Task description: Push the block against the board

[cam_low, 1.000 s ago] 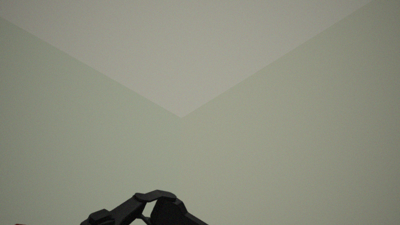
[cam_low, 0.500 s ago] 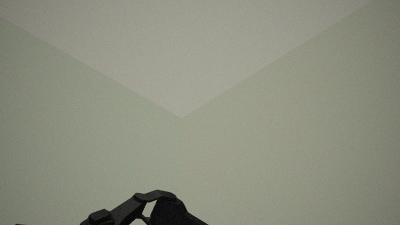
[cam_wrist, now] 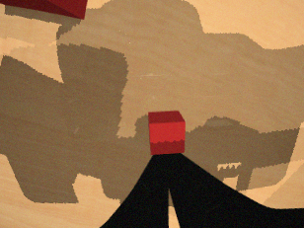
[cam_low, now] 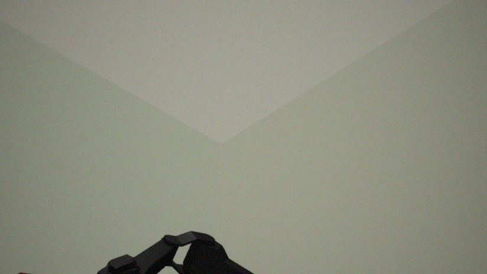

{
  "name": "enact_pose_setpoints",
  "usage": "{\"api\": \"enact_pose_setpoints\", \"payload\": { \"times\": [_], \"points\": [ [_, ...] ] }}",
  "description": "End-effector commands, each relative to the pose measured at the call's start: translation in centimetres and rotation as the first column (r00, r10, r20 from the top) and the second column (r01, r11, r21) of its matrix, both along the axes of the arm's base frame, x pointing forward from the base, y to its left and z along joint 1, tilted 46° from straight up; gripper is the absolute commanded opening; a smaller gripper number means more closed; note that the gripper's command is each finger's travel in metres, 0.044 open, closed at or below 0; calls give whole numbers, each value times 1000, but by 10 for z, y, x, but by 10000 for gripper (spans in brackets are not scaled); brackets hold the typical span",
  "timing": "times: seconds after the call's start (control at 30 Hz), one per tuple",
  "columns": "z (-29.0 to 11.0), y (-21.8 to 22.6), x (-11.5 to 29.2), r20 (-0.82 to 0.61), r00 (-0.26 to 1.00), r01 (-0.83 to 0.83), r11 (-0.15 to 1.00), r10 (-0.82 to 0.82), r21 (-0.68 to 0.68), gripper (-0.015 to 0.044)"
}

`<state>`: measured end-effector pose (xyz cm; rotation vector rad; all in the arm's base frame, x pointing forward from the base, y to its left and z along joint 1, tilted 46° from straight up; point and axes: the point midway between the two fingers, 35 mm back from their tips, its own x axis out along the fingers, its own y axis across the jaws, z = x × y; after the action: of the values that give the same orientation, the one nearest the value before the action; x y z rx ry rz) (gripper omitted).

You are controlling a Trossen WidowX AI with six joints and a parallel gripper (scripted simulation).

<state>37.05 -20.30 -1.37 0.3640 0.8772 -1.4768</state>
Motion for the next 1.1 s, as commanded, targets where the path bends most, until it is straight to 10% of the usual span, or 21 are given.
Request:
{"api": "enact_pose_setpoints", "payload": {
  "times": [0.0, 1.07],
  "points": [
    [1, -1, 0, -5, 1000, -3, 1000, 3, -4, 0],
    [-24, 26, -10, -6, 1000, -3, 1000, 3, -2, 0]
  ]
}}
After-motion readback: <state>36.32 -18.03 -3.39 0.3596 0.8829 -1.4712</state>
